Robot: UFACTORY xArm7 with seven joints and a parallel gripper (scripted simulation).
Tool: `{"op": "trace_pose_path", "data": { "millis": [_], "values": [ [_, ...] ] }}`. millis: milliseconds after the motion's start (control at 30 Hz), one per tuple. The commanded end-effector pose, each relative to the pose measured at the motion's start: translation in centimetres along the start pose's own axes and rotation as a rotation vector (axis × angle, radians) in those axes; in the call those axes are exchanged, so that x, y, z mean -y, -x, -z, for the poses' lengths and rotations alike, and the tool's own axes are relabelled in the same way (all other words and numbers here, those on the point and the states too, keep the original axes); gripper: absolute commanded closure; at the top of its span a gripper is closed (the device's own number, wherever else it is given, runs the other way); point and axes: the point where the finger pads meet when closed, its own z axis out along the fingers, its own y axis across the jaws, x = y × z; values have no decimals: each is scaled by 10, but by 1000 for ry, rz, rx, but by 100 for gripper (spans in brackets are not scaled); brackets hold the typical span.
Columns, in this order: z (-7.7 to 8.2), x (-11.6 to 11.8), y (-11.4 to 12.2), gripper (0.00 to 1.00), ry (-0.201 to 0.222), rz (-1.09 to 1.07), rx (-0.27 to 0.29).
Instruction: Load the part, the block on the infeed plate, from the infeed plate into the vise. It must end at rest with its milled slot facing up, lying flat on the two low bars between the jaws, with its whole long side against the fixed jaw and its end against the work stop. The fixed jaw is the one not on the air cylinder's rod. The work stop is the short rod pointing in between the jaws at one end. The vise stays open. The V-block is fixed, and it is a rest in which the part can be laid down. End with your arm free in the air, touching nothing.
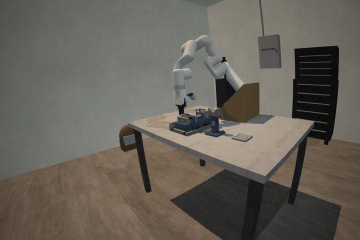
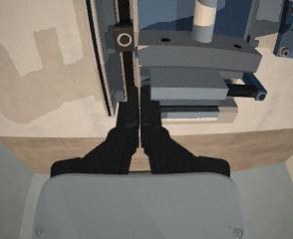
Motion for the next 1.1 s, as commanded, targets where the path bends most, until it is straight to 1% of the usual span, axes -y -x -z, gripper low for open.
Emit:
{"op": "trace_pose_path", "data": {
  "millis": [0,1067],
  "values": [
    [2,-2,2,100,1,1,4],
    [2,-10,2,100,1,1,4]
  ]
}}
